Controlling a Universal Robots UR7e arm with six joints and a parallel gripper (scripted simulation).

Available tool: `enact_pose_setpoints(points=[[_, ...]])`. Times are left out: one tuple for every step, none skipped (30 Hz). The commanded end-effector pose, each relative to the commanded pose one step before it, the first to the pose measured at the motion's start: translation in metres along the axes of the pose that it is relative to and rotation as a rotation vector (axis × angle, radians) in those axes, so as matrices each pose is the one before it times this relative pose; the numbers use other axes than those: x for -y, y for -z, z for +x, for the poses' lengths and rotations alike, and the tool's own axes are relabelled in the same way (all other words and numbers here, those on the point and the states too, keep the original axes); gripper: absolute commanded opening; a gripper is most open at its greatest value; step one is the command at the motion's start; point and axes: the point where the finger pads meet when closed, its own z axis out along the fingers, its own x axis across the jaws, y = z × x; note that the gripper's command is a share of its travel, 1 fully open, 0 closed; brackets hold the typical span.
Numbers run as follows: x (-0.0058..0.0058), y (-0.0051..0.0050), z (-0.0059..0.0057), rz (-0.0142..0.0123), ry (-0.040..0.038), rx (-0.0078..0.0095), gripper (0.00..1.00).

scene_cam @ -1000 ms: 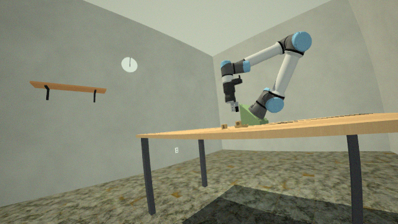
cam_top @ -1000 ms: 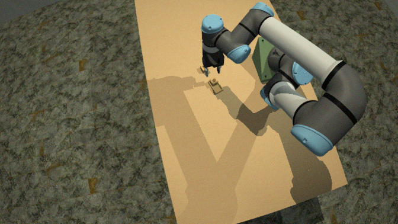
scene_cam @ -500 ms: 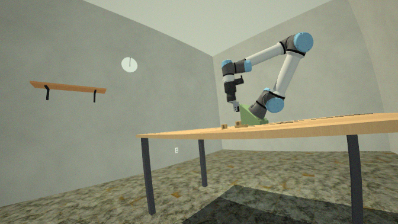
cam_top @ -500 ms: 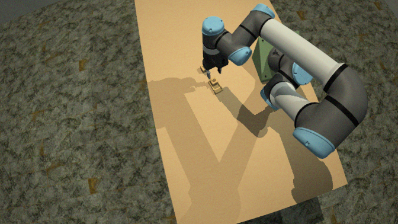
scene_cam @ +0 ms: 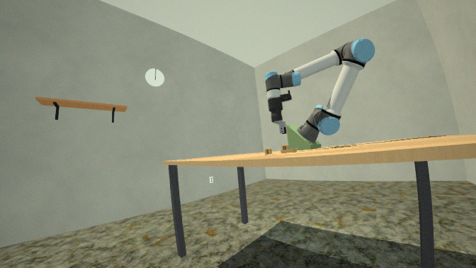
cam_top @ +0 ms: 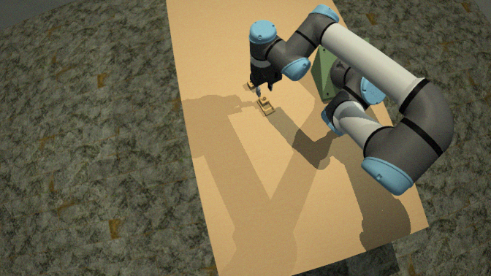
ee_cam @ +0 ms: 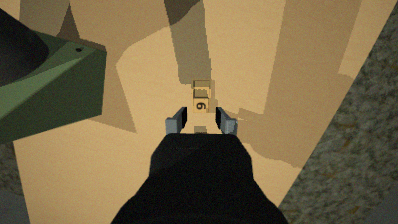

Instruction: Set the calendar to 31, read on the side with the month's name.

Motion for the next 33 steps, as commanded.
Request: enact_pose_setpoints(points=[[0.00120, -0.00136, -0.00059, 0.00282, -0.00005, 0.00039, 0.90], [0.00000, 0.00000, 0.00000, 0.00000, 0.00000, 0.00000, 0.90], [0.00000, 0.00000, 0.00000, 0.00000, 0.00000, 0.00000, 0.90], [0.00000, 0.00000, 0.00000, 0.00000, -0.00001, 0.00000, 0.90], [0.00000, 0.00000, 0.00000, 0.00000, 0.00000, 0.00000, 0.90], [0.00000, 0.00000, 0.00000, 0.00000, 0.00000, 0.00000, 0.90], [0.00000, 0.00000, 0.00000, 0.00000, 0.00000, 0.00000, 0.90], [0.00000, 0.00000, 0.00000, 0.00000, 0.00000, 0.00000, 0.90], [0.00000, 0.00000, 0.00000, 0.00000, 0.00000, 0.00000, 0.90], [0.00000, 0.00000, 0.00000, 0.00000, 0.00000, 0.00000, 0.90], [0.00000, 0.00000, 0.00000, 0.00000, 0.00000, 0.00000, 0.90], [0.00000, 0.00000, 0.00000, 0.00000, 0.00000, 0.00000, 0.90], [0.00000, 0.00000, 0.00000, 0.00000, 0.00000, 0.00000, 0.90], [0.00000, 0.00000, 0.00000, 0.00000, 0.00000, 0.00000, 0.90], [0.00000, 0.00000, 0.00000, 0.00000, 0.00000, 0.00000, 0.90], [0.00000, 0.00000, 0.00000, 0.00000, 0.00000, 0.00000, 0.90], [0.00000, 0.00000, 0.00000, 0.00000, 0.00000, 0.00000, 0.90], [0.00000, 0.00000, 0.00000, 0.00000, 0.00000, 0.00000, 0.90], [0.00000, 0.00000, 0.00000, 0.00000, 0.00000, 0.00000, 0.90], [0.00000, 0.00000, 0.00000, 0.00000, 0.00000, 0.00000, 0.90], [0.00000, 0.00000, 0.00000, 0.00000, 0.00000, 0.00000, 0.90], [0.00001, -0.00003, -0.00001, 0.00003, -0.00001, 0.00001, 0.90], [0.00002, -0.00009, -0.00002, 0.00007, -0.00002, 0.00003, 0.90], [0.00004, -0.00017, -0.00003, 0.00014, -0.00004, 0.00006, 0.90], [0.00006, -0.00027, -0.00005, 0.00022, -0.00006, 0.00010, 0.90], [0.00009, -0.00039, -0.00008, 0.00032, -0.00008, 0.00014, 0.90], [0.00011, -0.00052, -0.00010, 0.00042, -0.00011, 0.00019, 0.90], [0.00001, -0.00047, 0.00001, 0.00012, 0.00009, 0.00014, 0.90], [0.00006, -0.00056, 0.00000, 0.00035, 0.00000, 0.00023, 0.90], [0.00006, -0.00066, 0.00000, 0.00042, -0.00003, 0.00026, 0.90], [-0.00002, -0.00067, -0.00003, 0.00041, -0.00032, 0.00002, 0.90], [-0.00001, -0.00072, -0.00001, 0.00028, -0.00026, -0.00002, 0.90], [0.00001, -0.00074, 0.00002, 0.00004, -0.00007, -0.00009, 0.90]])
